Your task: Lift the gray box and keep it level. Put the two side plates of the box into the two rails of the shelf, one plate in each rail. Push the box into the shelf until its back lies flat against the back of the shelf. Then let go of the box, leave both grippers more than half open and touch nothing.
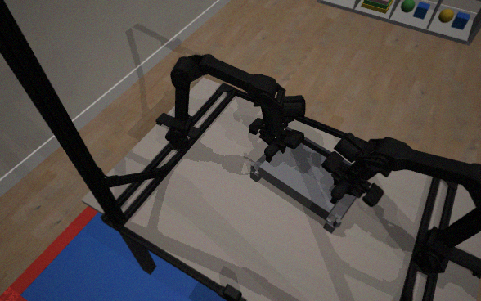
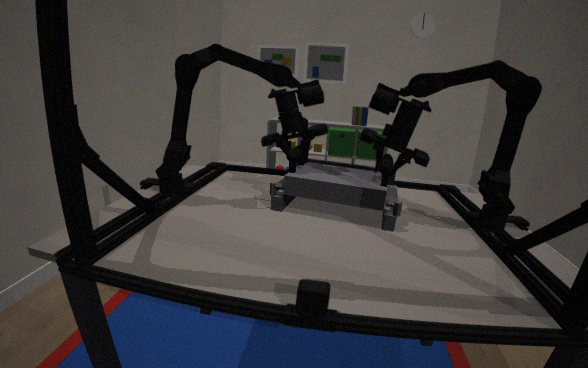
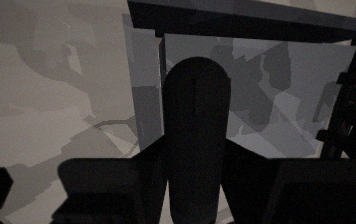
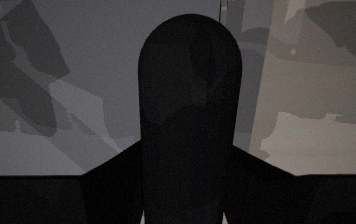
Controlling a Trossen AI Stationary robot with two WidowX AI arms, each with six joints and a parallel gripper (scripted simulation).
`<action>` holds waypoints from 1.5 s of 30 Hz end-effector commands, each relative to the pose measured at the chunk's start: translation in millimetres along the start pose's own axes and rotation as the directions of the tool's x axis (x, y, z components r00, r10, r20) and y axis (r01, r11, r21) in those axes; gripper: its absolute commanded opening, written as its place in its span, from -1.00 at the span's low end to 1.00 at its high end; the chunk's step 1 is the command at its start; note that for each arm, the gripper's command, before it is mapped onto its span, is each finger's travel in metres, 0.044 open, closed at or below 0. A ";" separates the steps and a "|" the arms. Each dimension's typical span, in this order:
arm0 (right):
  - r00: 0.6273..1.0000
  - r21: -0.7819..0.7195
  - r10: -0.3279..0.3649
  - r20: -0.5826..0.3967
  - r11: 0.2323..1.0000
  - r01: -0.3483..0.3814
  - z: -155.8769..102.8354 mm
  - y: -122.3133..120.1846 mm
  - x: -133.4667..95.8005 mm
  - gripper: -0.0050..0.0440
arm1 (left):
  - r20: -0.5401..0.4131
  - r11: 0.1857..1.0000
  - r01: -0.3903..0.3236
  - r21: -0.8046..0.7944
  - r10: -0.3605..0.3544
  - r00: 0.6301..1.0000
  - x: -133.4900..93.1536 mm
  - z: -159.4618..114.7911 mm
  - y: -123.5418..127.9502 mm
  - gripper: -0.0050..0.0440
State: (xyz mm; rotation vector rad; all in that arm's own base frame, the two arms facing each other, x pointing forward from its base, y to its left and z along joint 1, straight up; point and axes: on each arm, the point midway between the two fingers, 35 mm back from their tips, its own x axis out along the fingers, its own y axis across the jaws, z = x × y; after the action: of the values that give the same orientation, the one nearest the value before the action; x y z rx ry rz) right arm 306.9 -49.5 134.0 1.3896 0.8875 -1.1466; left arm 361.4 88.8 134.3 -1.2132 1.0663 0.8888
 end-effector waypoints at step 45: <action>1.000 0.000 0.007 -0.003 1.000 -0.007 16.5 6.9 -18.7 1.00 | 0.001 1.000 0.004 0.002 -0.004 1.000 -18.4 17.4 -8.1 1.00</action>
State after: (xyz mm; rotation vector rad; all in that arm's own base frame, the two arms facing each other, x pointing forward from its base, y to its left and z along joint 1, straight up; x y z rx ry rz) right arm 302.1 -62.5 140.0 1.3885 0.8986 -1.1542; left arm 361.5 102.0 139.7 -1.2134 1.0803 0.8988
